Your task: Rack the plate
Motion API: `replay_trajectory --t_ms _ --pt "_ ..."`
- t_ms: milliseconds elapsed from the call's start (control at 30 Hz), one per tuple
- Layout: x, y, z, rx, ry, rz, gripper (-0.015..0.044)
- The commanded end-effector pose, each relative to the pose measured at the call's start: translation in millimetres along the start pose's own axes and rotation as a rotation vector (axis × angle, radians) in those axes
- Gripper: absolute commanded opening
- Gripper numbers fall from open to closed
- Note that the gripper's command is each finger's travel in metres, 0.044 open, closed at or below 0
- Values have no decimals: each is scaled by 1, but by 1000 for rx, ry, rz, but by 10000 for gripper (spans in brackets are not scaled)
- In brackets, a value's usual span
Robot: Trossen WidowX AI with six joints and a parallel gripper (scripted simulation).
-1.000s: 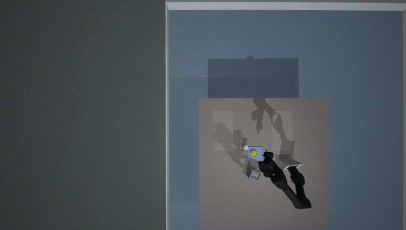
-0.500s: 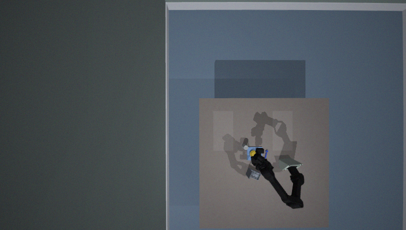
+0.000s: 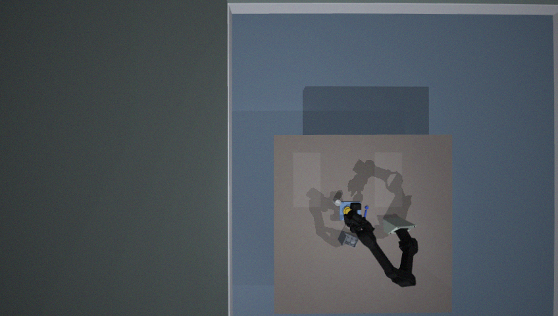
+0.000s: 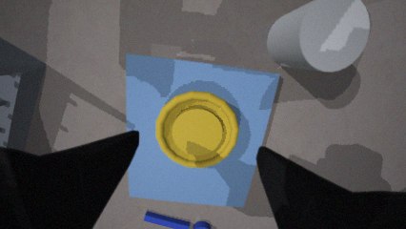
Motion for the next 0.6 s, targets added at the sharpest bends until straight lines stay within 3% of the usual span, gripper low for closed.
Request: replay_trajectory --t_ms 0,567 --pt "-10 0 2 -9 6 -7 400" --pt "-37 0 5 -8 6 -9 400"
Point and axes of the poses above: the point midway between the two fingers, 35 mm back from their tips, its own x axis back along the fingers, its own y axis across the jaws, z = x × y, the point moved 3 cm from there along x, back along the fingers, and after that the axes turned 12 degrees about -x, right-handed, at the moved point
